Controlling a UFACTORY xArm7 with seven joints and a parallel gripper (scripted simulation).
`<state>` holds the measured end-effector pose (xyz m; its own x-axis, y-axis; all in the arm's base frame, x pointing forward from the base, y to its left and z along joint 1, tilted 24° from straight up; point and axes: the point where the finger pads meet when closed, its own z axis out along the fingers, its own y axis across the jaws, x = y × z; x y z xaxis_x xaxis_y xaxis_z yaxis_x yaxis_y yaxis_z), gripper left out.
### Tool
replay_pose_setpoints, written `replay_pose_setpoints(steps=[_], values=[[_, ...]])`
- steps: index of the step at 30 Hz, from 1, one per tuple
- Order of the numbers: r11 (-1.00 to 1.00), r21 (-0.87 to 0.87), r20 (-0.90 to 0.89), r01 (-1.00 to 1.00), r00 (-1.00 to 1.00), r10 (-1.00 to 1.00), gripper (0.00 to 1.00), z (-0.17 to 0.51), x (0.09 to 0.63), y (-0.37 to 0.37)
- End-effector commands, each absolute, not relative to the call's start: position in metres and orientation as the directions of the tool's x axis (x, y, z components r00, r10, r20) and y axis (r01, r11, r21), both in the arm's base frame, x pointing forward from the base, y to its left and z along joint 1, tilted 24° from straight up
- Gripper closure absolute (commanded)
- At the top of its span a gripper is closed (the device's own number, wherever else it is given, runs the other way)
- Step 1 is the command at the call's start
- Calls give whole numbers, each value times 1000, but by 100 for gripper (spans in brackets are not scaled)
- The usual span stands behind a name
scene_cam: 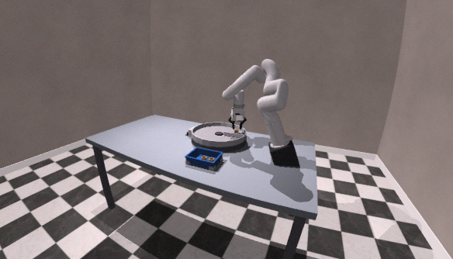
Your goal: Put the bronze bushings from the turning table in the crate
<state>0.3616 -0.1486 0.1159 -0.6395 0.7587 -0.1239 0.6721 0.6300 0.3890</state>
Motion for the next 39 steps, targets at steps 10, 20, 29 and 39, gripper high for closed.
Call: replay_pose_setpoints(steps=[10,20,29,39], values=[[630,388,-126,673,-638,759,46,88,374,-144],[630,388,-126,673,-638,759,100,88,374,-144],[630,388,-126,673,-638,759,100,88,374,-144],[630,388,-126,673,-638,759,100,88,374,-144]])
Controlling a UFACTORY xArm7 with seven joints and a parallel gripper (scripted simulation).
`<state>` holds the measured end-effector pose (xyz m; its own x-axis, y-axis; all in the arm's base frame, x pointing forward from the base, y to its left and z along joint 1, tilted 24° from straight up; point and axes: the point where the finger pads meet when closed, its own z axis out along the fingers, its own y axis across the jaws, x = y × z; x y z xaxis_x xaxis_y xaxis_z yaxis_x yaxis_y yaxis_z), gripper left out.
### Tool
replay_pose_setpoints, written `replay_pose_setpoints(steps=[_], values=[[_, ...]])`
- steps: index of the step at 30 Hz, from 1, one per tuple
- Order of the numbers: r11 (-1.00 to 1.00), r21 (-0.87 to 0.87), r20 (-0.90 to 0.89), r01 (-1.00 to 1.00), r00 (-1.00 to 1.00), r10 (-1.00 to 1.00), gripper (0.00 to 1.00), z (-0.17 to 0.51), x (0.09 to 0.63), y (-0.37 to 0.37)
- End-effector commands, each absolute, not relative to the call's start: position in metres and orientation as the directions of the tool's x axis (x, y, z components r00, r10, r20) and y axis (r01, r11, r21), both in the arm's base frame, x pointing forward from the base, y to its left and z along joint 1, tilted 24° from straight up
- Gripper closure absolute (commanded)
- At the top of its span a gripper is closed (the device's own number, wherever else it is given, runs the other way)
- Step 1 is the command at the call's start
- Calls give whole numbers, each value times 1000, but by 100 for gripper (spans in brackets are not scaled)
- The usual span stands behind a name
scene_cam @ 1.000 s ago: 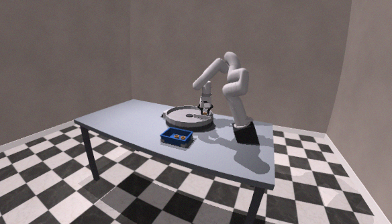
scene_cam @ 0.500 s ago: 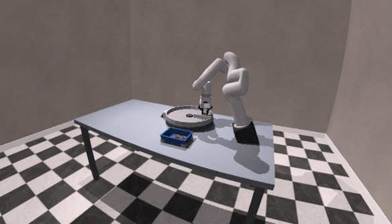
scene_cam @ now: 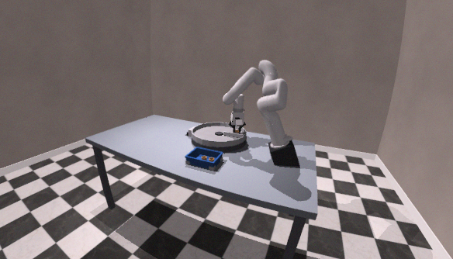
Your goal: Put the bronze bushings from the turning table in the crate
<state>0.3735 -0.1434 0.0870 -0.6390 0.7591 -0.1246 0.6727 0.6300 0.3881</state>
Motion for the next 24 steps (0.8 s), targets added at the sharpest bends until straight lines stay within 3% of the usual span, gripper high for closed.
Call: replay_pose_setpoints(steps=[1,24], values=[[630,388,-126,673,-638,759,100,88,374,-144],[630,388,-126,673,-638,759,100,126,358,-151]])
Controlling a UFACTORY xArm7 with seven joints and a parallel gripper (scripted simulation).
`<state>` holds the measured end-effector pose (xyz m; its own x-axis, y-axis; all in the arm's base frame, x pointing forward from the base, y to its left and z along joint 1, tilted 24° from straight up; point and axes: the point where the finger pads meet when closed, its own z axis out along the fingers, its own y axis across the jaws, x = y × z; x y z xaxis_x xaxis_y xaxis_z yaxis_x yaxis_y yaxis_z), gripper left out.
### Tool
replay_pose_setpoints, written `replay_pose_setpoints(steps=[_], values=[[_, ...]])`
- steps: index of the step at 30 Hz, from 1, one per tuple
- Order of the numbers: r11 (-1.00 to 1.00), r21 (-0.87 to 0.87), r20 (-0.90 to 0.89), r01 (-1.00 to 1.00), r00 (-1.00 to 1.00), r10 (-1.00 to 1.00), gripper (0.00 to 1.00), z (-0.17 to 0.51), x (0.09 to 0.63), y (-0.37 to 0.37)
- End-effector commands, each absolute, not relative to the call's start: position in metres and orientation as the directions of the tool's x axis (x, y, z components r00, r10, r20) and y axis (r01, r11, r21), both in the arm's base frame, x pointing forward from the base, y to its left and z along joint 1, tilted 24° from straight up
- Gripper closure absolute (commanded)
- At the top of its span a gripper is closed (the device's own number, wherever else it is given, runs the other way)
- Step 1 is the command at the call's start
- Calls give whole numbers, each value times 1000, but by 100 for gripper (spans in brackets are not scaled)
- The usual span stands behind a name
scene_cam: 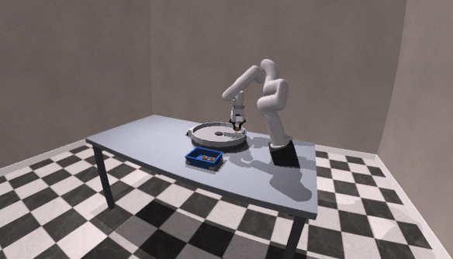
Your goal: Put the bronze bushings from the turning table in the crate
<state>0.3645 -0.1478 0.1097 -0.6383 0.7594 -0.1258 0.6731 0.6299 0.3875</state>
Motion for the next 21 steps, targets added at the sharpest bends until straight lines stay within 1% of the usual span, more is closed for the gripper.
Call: replay_pose_setpoints(steps=[1,6,21], values=[[630,388,-126,673,-638,759,100,130,357,-151],[630,388,-126,673,-638,759,100,142,352,-154],[630,388,-126,673,-638,759,100,143,351,-154]])
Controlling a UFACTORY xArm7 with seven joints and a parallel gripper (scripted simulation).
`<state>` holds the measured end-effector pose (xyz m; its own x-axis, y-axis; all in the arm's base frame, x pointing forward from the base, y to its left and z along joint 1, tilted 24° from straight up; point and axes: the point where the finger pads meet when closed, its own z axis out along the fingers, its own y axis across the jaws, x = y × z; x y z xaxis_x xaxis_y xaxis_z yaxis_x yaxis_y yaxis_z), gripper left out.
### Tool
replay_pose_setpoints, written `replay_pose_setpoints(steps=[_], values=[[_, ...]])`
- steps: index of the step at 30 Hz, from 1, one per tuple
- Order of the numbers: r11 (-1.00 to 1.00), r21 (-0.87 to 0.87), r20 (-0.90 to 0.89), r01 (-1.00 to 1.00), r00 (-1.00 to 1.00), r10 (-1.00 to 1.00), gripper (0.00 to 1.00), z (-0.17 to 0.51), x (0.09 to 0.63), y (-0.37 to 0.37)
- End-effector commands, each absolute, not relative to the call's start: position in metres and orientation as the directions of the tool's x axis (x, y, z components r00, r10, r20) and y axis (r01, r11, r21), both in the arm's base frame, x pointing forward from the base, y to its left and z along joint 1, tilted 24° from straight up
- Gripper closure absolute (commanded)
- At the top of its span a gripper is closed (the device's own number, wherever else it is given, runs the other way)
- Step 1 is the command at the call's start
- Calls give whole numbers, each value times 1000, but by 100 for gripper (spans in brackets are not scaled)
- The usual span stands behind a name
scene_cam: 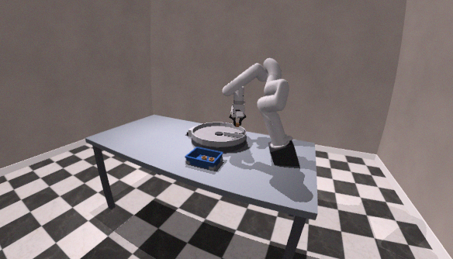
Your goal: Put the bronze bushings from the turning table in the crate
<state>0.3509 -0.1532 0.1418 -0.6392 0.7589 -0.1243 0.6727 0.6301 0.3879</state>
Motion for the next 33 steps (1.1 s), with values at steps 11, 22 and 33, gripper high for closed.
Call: replay_pose_setpoints(steps=[11,22,33], values=[[621,390,-122,679,-631,766,100,144,352,-150],[571,398,-96,718,-587,804,100,148,354,-127],[484,406,-54,775,-508,860,100,156,356,-89]])
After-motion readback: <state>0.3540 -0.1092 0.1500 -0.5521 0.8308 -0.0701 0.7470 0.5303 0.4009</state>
